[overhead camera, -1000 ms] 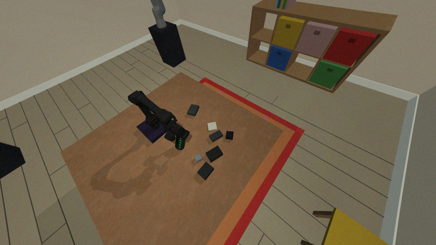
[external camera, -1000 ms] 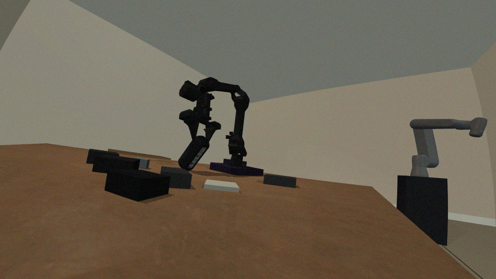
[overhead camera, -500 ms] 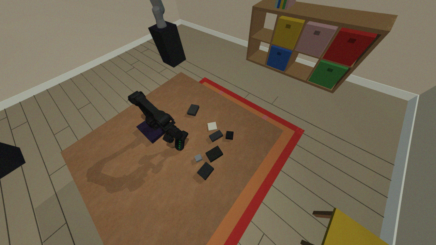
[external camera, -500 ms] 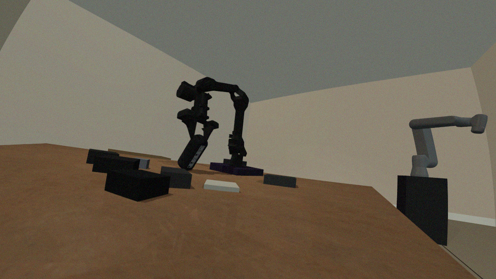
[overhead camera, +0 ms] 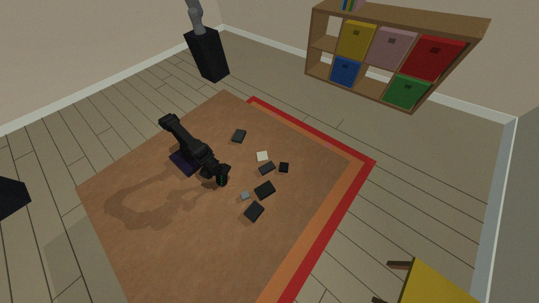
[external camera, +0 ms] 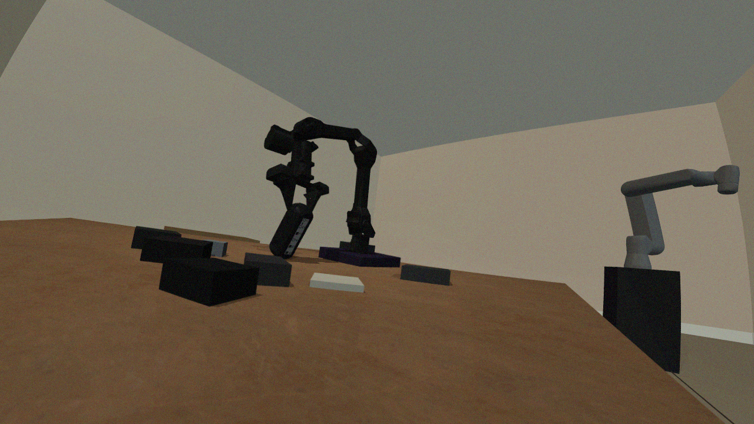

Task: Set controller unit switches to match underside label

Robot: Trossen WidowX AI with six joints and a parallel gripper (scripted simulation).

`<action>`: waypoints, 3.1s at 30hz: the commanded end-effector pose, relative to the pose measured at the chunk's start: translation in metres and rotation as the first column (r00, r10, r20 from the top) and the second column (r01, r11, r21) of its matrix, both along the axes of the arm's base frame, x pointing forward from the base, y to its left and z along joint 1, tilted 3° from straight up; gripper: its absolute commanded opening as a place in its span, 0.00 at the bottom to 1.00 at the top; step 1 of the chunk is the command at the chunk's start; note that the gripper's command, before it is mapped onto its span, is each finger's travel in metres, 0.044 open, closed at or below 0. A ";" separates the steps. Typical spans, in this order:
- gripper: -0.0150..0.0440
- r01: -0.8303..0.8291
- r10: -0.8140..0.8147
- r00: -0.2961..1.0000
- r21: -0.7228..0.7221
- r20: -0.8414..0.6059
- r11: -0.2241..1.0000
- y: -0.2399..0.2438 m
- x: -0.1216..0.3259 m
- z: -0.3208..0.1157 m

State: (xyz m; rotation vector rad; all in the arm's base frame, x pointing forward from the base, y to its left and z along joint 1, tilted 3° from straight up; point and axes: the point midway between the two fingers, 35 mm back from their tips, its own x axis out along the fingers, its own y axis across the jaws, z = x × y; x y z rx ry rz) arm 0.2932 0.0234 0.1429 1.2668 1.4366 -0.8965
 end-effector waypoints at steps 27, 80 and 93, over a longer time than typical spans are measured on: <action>0.82 0.001 0.000 1.000 0.032 -0.006 0.999 -0.029 0.005 0.002; 0.83 0.010 -0.009 1.000 -0.088 0.016 0.996 -0.068 0.013 0.002; 0.83 0.013 -0.011 1.000 -0.119 0.022 0.993 -0.078 0.015 0.000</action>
